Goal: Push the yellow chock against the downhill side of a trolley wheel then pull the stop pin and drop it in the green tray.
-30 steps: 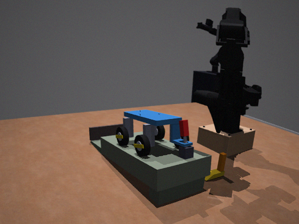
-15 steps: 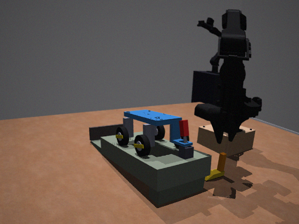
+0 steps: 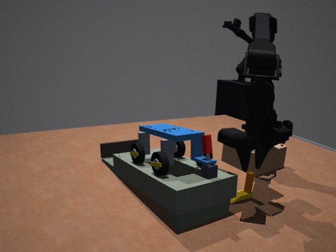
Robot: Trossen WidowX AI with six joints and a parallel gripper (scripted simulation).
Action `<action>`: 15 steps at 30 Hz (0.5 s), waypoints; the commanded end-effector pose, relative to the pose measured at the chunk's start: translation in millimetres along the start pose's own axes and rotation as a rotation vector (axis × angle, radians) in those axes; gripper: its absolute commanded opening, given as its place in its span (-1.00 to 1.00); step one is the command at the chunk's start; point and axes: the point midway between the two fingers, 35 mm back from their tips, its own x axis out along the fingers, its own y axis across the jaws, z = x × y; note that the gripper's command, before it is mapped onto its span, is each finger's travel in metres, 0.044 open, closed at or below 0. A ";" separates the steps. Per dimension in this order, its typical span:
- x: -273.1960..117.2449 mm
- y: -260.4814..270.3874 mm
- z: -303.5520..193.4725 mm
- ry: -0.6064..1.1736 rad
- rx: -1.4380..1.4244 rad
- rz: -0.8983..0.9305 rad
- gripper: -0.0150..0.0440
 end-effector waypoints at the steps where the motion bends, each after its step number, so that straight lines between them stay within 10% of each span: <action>1: 7.9 1.8 -1.0 0.004 -0.005 0.009 0.15; 15: 23.2 2.5 -1.5 0.004 -0.005 0.009 0.15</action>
